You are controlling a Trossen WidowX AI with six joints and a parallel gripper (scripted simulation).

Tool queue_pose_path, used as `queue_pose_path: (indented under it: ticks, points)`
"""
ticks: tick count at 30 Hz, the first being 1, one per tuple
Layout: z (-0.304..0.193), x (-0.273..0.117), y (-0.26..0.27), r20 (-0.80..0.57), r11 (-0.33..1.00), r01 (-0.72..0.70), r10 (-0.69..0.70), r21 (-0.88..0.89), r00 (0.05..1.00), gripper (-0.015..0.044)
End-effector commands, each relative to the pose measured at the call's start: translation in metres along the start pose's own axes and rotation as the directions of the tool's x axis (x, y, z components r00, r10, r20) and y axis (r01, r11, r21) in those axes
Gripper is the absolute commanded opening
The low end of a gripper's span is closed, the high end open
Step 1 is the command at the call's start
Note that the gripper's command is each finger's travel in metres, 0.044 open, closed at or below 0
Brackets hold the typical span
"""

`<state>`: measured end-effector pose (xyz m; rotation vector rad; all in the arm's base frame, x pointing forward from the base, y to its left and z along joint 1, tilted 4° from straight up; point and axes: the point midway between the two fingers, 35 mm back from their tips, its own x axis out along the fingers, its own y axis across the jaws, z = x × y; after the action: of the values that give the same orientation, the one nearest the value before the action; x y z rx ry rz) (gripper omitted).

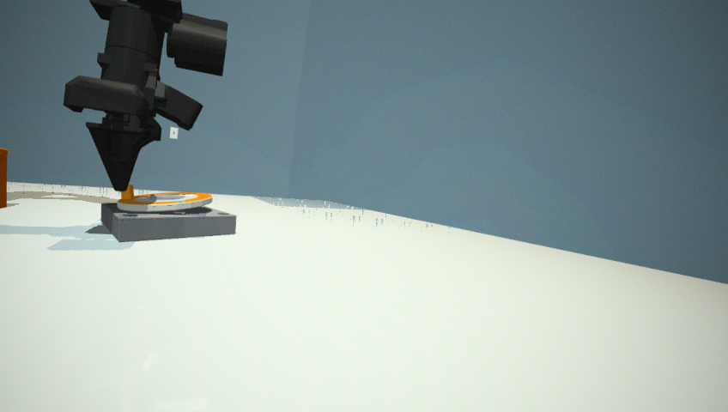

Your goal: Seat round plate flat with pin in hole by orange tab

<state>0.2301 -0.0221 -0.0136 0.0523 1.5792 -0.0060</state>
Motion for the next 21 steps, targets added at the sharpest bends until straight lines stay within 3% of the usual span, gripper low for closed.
queue_pose_path:
  ticks: [1,21]
  points:
    - [0.0005,0.0001,0.0087,0.000,0.999,-0.029,0.029,-0.013,1.000,0.0000]
    - [0.0024,0.0000,0.0138,0.001,0.999,-0.030,0.030,-0.013,1.000,0.0000]
